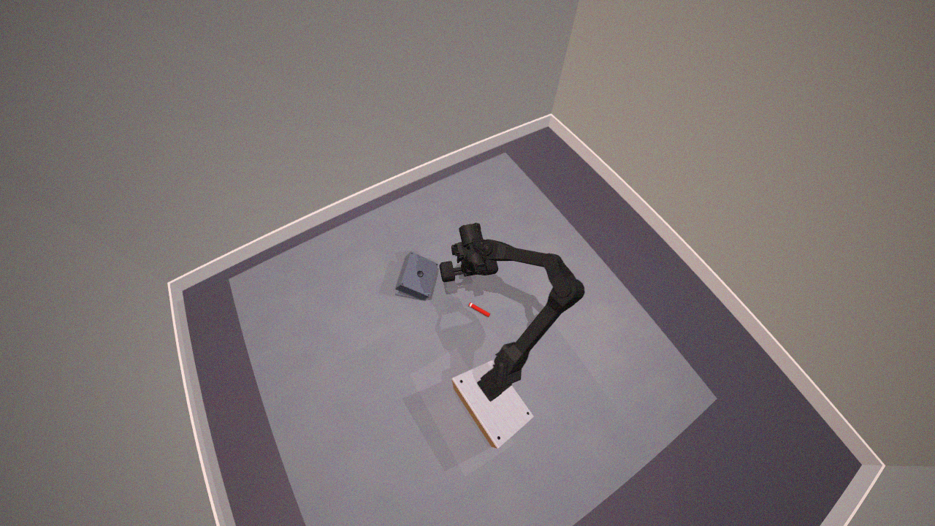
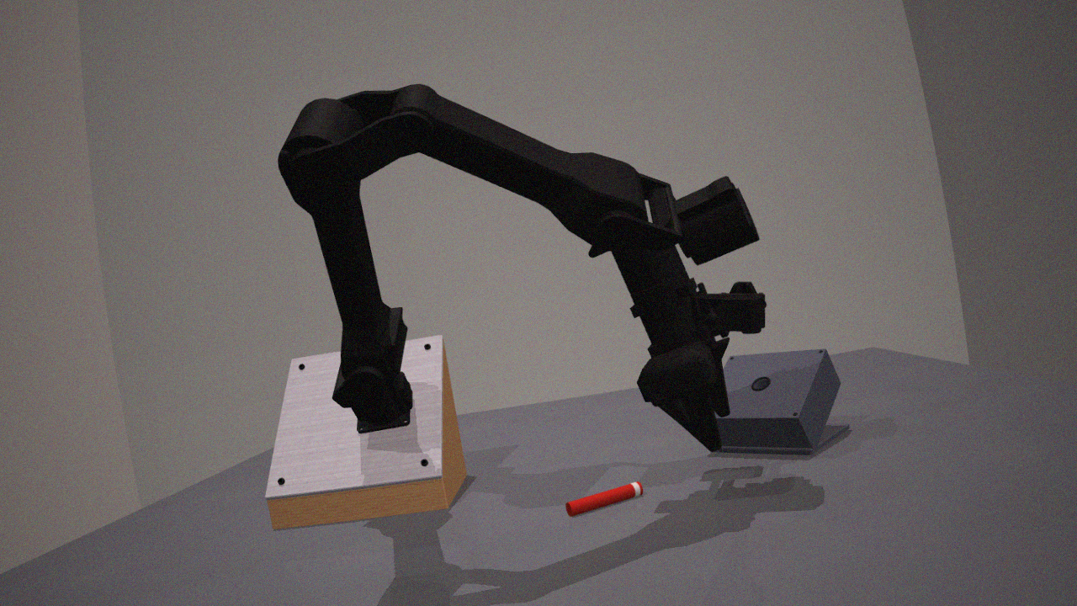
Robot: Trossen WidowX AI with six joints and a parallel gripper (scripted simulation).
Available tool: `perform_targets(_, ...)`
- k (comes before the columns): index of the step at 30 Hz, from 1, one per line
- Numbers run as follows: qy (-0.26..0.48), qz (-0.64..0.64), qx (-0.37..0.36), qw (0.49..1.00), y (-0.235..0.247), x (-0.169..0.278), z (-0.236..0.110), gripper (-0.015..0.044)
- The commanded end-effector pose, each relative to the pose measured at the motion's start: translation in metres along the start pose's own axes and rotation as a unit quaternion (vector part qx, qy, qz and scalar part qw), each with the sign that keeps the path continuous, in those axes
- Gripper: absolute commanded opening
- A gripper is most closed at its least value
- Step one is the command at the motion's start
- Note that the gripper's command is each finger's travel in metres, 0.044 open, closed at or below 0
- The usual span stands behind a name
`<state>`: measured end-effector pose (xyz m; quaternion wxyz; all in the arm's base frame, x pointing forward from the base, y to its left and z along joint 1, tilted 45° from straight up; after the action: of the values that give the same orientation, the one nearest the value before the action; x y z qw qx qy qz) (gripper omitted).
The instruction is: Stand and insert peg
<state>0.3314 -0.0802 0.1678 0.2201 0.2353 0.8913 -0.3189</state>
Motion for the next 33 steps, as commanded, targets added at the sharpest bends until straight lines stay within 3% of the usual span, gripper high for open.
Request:
perform_targets(1,0.022,-0.075,0.011,0.997,0.001,0.013,-0.009,0.044)
perform_targets(20,0.119,-0.373,0.04,0.919,0.0,0.065,-0.038,0.044)
perform_targets(33,0.122,-0.383,0.041,0.915,0.0,0.067,-0.032,0.044)
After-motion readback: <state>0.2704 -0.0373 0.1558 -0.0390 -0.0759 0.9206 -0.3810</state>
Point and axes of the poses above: the point midway between the two fingers, 35 mm back from their tips, its own z axis out along the fingers, its own y axis across the jaws, x = y × z, the point moved 9 cm from there along -z, back along the fingers, and after that the axes turned 13 degrees about z, right-handed, at the moved point
